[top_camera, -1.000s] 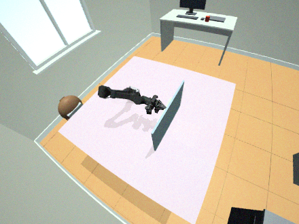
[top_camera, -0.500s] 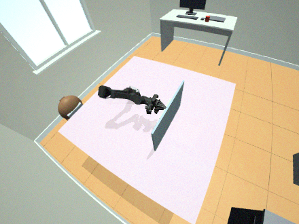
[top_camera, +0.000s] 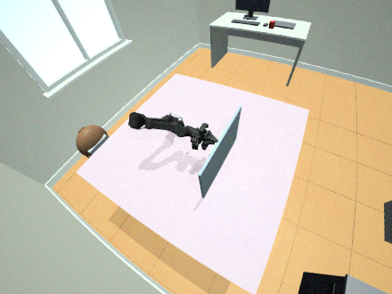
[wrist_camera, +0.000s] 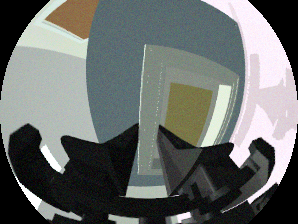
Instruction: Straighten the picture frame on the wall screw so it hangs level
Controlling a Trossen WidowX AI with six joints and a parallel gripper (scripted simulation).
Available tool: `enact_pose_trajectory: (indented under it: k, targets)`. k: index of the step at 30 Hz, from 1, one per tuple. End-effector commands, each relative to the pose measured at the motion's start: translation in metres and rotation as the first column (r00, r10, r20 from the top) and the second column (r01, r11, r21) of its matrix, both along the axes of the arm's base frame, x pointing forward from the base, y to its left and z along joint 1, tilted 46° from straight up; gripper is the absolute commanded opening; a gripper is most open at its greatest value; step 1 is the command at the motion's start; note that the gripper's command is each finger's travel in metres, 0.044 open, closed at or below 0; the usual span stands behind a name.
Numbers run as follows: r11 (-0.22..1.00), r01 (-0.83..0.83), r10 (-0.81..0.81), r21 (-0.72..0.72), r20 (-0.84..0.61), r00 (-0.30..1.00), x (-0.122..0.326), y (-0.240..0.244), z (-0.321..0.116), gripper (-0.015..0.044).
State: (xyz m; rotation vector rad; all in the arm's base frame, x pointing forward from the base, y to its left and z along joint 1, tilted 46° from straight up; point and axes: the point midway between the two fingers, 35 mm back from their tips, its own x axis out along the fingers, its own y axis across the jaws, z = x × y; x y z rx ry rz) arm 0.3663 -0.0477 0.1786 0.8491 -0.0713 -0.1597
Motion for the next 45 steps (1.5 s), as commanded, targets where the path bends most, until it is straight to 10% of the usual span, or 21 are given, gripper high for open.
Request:
enact_pose_trajectory:
  k: [1,15,25,45]
  targets:
    - [1.000,0.001,-0.001,-0.022,-0.002,1.000,0.000,0.000,0.000,0.0000]
    - [0.996,0.001,-0.002,-0.094,-0.013,1.000,0.000,0.000,-0.001,0.0000]
    - [0.997,0.000,-0.001,-0.075,-0.012,1.000,0.000,0.000,-0.001,0.0260]
    - [0.962,-0.015,0.002,0.273,0.046,0.999,-0.099,0.015,-0.001,0.0260]
